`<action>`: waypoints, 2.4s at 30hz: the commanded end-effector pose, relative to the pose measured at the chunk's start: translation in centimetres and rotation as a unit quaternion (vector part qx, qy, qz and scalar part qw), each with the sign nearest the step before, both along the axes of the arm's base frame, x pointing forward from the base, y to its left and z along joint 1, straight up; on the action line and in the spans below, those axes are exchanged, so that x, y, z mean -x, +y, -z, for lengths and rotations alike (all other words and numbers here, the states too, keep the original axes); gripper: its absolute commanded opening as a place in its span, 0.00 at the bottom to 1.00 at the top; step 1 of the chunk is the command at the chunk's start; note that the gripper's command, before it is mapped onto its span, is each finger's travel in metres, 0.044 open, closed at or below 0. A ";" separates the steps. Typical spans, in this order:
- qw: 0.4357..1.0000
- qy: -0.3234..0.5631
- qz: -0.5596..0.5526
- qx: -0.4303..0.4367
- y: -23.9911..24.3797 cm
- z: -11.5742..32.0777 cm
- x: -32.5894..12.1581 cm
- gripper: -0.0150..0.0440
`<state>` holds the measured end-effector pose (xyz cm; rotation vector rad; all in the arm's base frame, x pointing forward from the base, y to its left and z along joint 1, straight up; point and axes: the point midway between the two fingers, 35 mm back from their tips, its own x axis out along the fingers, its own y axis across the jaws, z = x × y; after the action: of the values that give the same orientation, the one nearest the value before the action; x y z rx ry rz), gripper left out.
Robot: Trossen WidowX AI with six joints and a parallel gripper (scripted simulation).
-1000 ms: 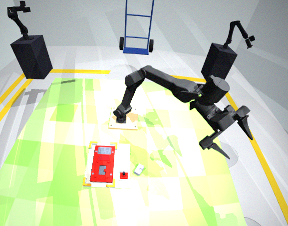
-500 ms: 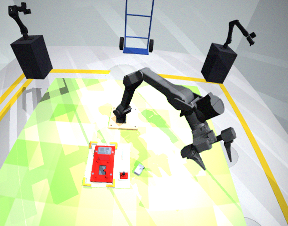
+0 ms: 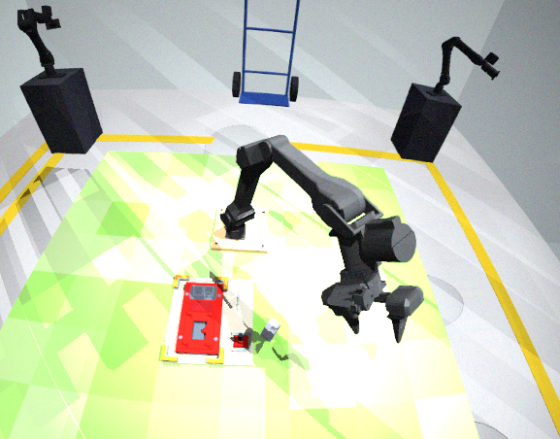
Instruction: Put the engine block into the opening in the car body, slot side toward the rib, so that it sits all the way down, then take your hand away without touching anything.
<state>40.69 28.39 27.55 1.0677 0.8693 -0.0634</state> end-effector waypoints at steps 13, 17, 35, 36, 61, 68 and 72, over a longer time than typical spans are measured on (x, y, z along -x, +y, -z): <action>0.970 0.173 0.165 -0.039 -6.0 5.5 1.0 1.00; 0.952 0.213 0.214 -0.047 -7.5 6.7 1.5 1.00; 0.821 0.362 0.436 -0.072 -14.0 10.7 5.3 1.00; 0.812 0.368 0.448 -0.073 -14.3 10.8 5.6 1.00; 0.739 0.407 0.532 -0.075 -16.4 19.7 7.6 1.00; 0.739 0.407 0.532 -0.075 -16.4 20.5 7.5 1.00; 0.739 0.407 0.532 -0.075 -16.4 21.2 7.5 1.00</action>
<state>33.23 11.94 6.85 1.6126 0.8980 -1.5576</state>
